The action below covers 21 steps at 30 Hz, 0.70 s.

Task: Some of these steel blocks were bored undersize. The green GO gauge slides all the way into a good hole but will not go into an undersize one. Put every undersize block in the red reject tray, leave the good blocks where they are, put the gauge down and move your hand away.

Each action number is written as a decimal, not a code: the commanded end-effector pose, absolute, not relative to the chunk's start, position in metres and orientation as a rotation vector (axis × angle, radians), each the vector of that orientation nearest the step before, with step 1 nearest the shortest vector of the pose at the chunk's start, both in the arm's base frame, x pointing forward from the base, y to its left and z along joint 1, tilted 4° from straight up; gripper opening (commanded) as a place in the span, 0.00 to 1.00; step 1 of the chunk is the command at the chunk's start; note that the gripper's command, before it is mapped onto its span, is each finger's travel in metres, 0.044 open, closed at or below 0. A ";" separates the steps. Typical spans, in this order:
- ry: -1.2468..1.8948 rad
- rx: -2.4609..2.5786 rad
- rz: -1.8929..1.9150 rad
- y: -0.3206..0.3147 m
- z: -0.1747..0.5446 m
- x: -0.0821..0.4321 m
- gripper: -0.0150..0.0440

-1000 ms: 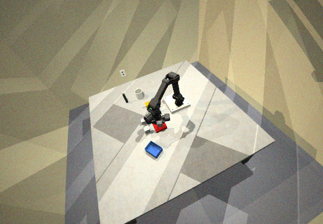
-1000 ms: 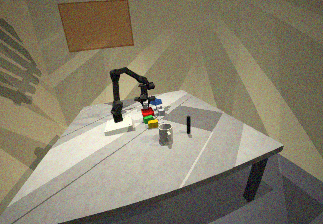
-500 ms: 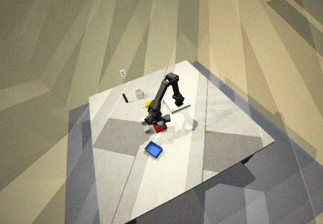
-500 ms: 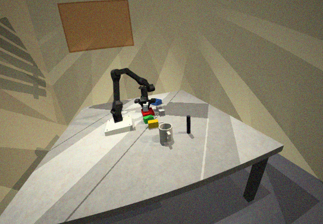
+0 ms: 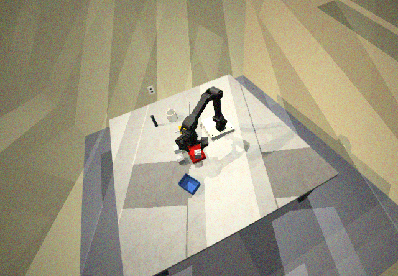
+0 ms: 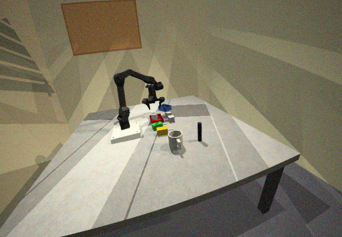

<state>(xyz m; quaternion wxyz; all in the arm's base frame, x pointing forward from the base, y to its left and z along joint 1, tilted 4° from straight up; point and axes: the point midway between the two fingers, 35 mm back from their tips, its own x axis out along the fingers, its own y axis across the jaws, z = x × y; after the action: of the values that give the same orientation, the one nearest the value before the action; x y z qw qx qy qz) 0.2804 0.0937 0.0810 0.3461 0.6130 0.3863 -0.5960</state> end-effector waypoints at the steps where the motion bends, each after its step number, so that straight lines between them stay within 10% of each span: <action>1: 1.074 1.503 -1.473 0.090 0.078 0.284 0.87; 10: 1.397 0.988 -0.931 0.067 0.079 0.307 0.81; 21: 1.306 1.176 -1.128 0.076 0.077 0.297 0.32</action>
<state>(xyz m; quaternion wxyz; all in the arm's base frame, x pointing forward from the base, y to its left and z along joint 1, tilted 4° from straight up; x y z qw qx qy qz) 0.2976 0.0762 0.0774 0.5039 0.4855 0.5422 -0.4652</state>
